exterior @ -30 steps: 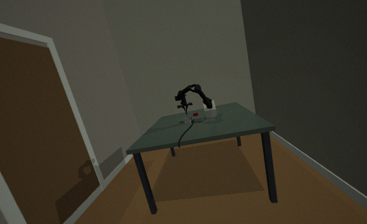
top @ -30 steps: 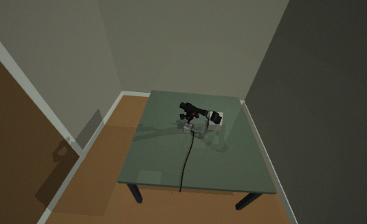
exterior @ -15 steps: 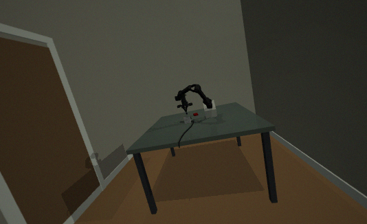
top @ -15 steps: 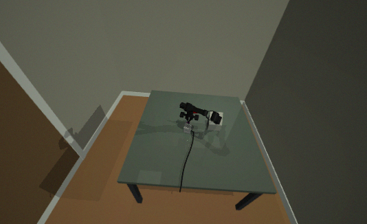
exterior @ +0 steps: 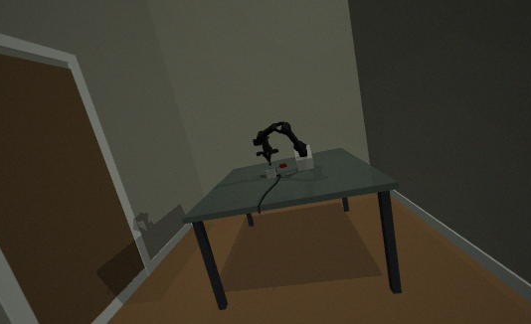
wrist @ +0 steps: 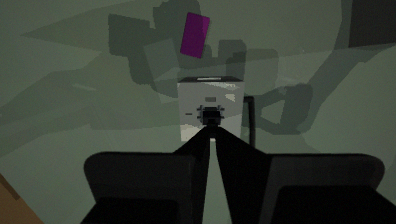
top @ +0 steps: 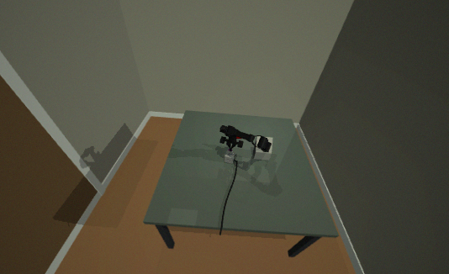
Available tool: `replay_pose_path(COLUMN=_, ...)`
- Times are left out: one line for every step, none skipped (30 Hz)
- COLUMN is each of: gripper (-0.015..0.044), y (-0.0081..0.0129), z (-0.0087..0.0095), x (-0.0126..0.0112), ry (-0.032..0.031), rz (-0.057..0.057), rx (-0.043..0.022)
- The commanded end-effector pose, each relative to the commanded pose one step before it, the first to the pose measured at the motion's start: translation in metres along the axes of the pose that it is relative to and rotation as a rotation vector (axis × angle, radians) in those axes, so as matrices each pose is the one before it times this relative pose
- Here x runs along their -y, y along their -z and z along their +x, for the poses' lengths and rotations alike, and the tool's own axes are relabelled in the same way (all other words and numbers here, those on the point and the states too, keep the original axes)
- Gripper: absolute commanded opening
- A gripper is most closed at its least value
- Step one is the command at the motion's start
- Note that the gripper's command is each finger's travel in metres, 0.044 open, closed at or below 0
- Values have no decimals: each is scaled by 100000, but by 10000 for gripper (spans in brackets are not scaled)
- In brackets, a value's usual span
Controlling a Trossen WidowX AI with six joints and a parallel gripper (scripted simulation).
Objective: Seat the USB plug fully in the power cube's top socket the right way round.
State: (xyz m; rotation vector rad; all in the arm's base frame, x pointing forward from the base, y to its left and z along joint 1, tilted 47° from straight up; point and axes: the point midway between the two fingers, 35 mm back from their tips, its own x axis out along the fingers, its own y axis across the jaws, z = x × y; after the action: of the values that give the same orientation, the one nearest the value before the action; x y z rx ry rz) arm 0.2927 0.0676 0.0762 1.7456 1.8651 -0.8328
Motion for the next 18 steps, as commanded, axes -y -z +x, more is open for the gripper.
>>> replay_pose_path(gripper=0, y=13, z=30, x=4, ry=7, rz=-8, rx=-215)
replay_pose_path(gripper=0, y=6, z=10, x=0, ry=-2, rz=-15, rx=-81)
replay_pose_path(gripper=0, y=6, z=11, x=0, ry=0, rz=-7, rx=-85)
replay_pose_path(gripper=0, y=6, z=11, x=1, ry=1, rz=-4, rx=-87)
replay_pose_path(gripper=0, y=5, z=11, x=1, ry=1, rz=-3, rx=-87)
replay_pose_path(gripper=0, y=5, z=11, x=1, ry=1, rz=-3, rx=-87)
replay_pose_path(gripper=0, y=5, z=11, x=1, ry=1, rz=-3, rx=-87)
replay_pose_path(gripper=0, y=5, z=12, x=1, ry=1, rz=-3, rx=-87)
replay_pose_path(gripper=0, y=5, z=12, x=1, ry=1, rz=-3, rx=-87)
replay_pose_path(gripper=0, y=5, z=12, x=1, ry=1, rz=-3, rx=-87)
replay_pose_path(gripper=0, y=5, z=12, x=1, ry=1, rz=-3, rx=-87)
replay_pose_path(gripper=0, y=5, z=12, x=1, ry=1, rz=-3, rx=-87)
replay_pose_path(gripper=0, y=5, z=12, x=1, ry=1, rz=-3, rx=-87)
replay_pose_path(gripper=0, y=5, z=12, x=1, ry=1, rz=-3, rx=-87)
replay_pose_path(gripper=0, y=5, z=12, x=1, ry=1, rz=-3, rx=-87)
replay_pose_path(gripper=0, y=5, z=12, x=1, ry=1, rz=-3, rx=-87)
replay_pose_path(gripper=0, y=5, z=12, x=1, ry=1, rz=-3, rx=-87)
replay_pose_path(gripper=0, y=5, z=12, x=1, ry=1, rz=-3, rx=-87)
